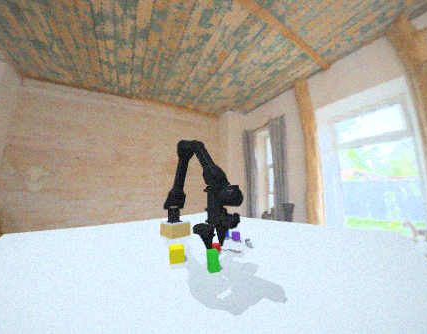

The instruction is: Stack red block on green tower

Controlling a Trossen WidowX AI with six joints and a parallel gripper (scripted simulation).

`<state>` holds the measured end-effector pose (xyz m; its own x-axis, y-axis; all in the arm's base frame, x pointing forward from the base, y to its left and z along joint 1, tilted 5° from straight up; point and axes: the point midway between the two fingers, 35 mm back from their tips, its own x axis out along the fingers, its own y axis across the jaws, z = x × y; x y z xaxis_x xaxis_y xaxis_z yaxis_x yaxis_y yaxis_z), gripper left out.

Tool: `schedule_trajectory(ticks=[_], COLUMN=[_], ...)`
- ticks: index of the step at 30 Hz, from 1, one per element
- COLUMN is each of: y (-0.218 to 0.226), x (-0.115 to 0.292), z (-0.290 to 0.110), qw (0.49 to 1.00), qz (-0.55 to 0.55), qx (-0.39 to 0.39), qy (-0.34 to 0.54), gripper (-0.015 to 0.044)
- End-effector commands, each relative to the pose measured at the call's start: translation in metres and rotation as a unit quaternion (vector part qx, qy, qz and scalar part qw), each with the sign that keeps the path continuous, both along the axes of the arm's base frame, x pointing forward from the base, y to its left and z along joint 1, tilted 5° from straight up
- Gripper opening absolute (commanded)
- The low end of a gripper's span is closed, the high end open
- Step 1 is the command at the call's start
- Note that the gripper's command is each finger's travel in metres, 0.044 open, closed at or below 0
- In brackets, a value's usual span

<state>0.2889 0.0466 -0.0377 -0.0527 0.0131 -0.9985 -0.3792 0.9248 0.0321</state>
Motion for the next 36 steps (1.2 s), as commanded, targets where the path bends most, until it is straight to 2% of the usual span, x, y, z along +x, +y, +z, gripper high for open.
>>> schedule_trajectory(ticks=[1, 7, 15, 17, 36], y=[-0.001, -0.001, -0.001, -0.001, -0.001], x=[-0.001, -0.001, -0.001, 0.000, 0.005], z=[0.000, 0.000, 0.000, 0.003, 0.090], qw=[1.000, 1.000, 1.000, 1.000, 1.000], qz=[-0.002, -0.002, -0.002, -0.002, -0.002], qx=[-0.002, -0.002, -0.002, -0.002, -0.002], qy=[0.001, 0.001, 0.001, 0.001, 0.000], gripper=[0.0256, 0.0099, 0.0045, 0.0000, 0.0000])
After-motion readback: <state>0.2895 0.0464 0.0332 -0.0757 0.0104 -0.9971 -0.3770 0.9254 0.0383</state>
